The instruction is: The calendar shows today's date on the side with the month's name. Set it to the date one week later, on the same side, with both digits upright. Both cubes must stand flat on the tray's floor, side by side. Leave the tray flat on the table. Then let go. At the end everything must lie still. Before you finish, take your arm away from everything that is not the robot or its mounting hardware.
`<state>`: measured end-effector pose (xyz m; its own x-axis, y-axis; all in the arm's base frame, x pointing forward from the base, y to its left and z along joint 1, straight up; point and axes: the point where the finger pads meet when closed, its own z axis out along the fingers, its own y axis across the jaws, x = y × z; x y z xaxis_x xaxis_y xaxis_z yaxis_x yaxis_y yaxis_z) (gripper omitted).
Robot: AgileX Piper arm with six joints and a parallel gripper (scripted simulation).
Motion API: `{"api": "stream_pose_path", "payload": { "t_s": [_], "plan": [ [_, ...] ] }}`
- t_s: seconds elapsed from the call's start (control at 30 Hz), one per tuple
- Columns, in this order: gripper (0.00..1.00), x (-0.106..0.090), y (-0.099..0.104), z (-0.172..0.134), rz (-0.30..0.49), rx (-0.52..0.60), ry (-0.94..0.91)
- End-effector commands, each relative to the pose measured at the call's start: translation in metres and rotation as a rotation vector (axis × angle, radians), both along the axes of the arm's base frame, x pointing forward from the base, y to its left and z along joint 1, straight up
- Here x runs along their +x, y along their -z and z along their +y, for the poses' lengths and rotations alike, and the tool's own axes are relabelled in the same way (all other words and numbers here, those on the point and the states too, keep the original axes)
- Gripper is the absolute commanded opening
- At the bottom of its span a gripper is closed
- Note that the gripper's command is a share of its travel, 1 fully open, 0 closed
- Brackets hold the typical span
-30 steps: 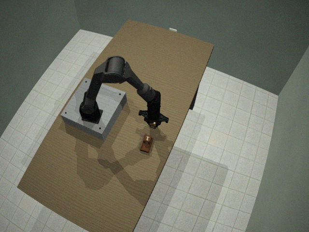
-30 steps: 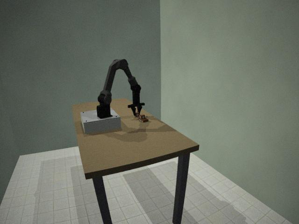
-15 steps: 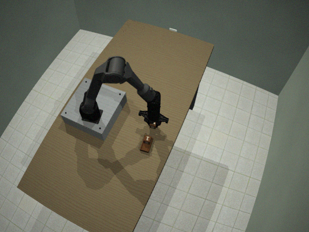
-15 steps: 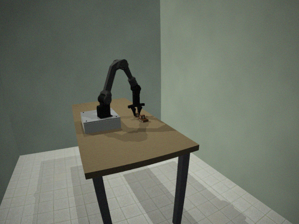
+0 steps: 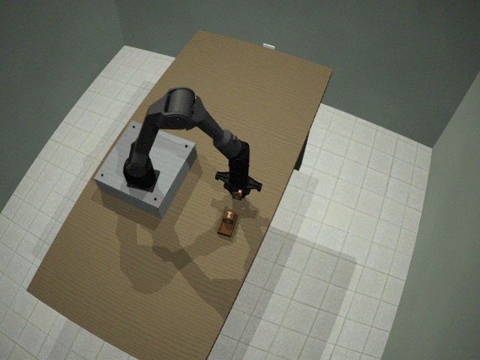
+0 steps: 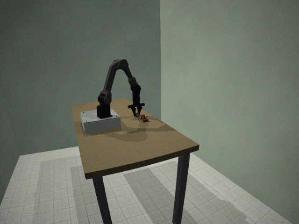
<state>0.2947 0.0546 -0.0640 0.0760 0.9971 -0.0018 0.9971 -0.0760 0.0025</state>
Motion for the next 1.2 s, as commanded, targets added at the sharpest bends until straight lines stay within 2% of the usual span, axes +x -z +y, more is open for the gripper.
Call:
{"api": "stream_pose_path", "payload": {
  "t_s": [0.0,0.77,0.8,0.93,0.97,1.03,1.07,1.13,1.17],
  "plan": [
    [0.36,-0.0005,0.0008,-0.0003,0.001,-0.001,0.001],
    [0.36,-0.0005,0.0008,-0.0003,0.001,-0.001,0.001],
    [0.41,-0.0005,0.0008,-0.0003,0.001,-0.001,0.001],
    [0.41,-0.0005,0.0008,-0.0003,0.001,-0.001,0.001],
    [0.46,-0.0005,0.0008,-0.0003,0.001,-0.001,0.001],
    [0.46,-0.0005,0.0008,-0.0003,0.001,-0.001,0.001],
    [0.51,-0.0005,0.0008,-0.0003,0.001,-0.001,0.001],
    [0.51,-0.0005,0.0008,-0.0003,0.001,-0.001,0.001],
    [0.56,-0.0005,0.0008,-0.0003,0.001,-0.001,0.001]
  ]
}}
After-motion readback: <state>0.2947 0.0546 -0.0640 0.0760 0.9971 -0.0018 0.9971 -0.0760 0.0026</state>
